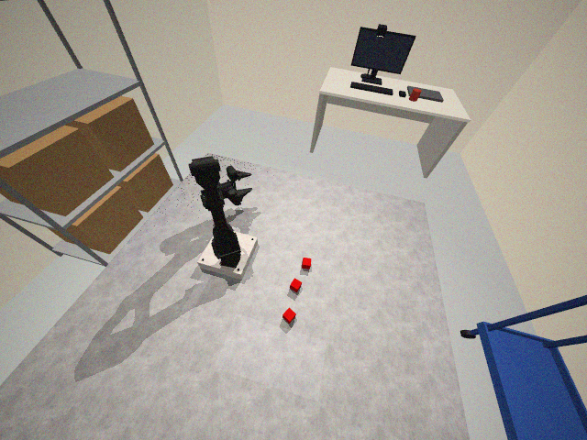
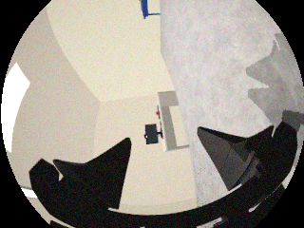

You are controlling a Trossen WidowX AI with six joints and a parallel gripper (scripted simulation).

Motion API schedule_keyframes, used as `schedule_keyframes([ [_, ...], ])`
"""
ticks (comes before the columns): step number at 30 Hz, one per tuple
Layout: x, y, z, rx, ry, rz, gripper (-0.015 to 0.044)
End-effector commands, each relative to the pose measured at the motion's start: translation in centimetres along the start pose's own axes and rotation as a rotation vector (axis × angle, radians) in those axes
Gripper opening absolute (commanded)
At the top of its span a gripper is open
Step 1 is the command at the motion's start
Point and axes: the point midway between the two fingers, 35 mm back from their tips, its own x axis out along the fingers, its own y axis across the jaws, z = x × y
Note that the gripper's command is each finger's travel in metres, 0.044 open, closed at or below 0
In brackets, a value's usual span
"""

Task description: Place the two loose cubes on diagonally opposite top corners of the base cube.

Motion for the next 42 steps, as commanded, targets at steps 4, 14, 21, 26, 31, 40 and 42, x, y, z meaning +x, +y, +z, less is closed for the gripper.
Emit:
schedule_keyframes([
  [4, 1.0, 0.1, 0.2, -0.057, -0.01, -0.007, 0.0295],
  [14, 6.7, 0.0, 2.2, -0.386, -0.079, -0.075, 0.0265],
  [21, 11.9, -0.4, 5.4, -0.692, -0.143, -0.185, 0.0265],
  [26, 15.2, -0.8, 8.4, -0.897, -0.171, -0.289, 0.0265],
  [31, 18.1, -1.2, 12.1, -1.086, -0.178, -0.412, 0.0265],
  [40, 21.6, -2.1, 19.9, -1.377, -0.13, -0.668, 0.0265],
  [42, 22.1, -2.2, 21.7, -1.432, -0.107, -0.728, 0.0265],
])
